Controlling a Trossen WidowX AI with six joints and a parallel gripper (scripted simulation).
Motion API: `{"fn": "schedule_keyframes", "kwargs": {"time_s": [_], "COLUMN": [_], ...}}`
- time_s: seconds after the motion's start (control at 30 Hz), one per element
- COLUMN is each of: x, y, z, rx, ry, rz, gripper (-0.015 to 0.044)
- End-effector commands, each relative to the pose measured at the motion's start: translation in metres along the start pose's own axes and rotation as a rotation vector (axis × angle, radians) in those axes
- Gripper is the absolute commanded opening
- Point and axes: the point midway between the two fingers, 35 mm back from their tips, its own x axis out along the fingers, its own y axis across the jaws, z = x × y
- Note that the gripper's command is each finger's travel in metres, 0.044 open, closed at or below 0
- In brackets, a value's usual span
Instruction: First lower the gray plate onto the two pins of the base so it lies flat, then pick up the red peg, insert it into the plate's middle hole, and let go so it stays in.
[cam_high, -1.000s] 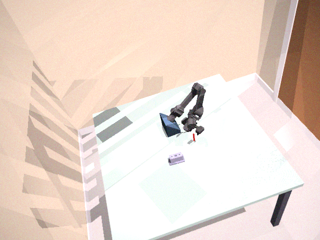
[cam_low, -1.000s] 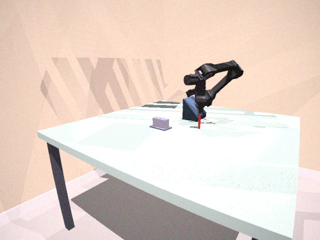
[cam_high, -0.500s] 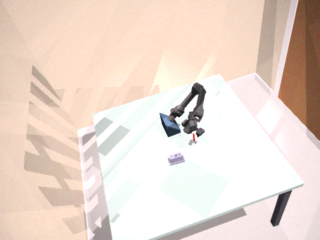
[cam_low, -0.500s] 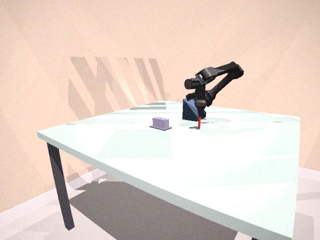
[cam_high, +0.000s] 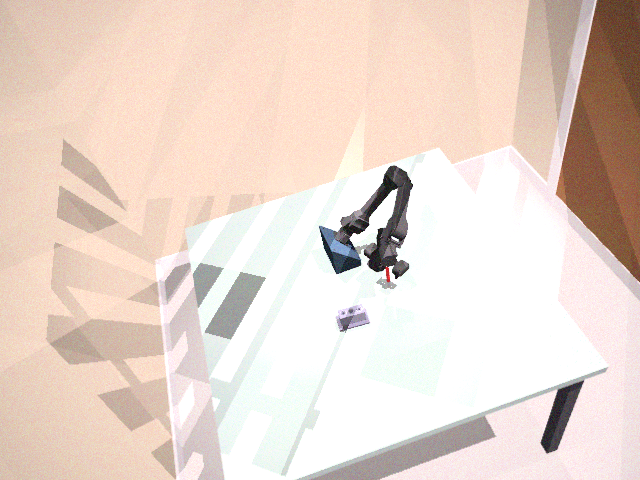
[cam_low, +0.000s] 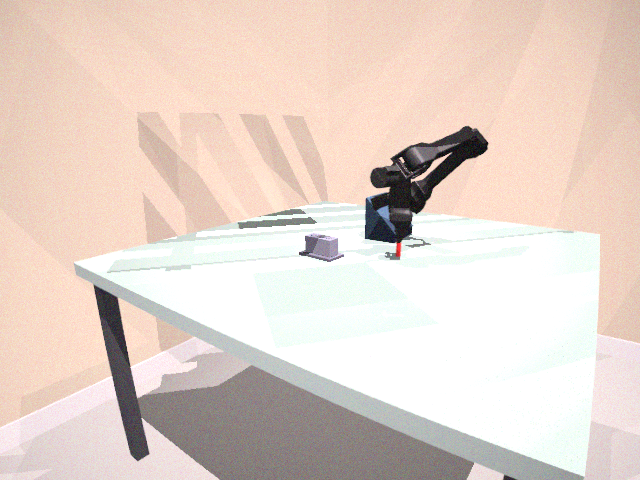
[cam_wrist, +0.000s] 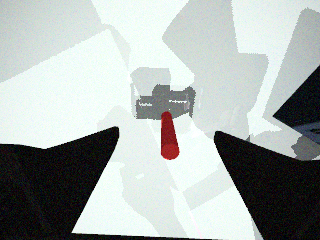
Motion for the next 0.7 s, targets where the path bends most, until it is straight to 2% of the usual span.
{"fn": "schedule_keyframes", "kwargs": {"time_s": [0.0,0.17,0.67], "x": [0.0078,0.0133,0.0133], "y": [-0.0017,-0.0020,-0.0020], "z": [-0.0017,-0.0022,-0.0022], "rx": [0.007,0.007,0.007], "ry": [0.008,0.009,0.009], "rz": [0.000,0.001,0.001], "gripper": [0.0440,0.0440,0.0046]}}
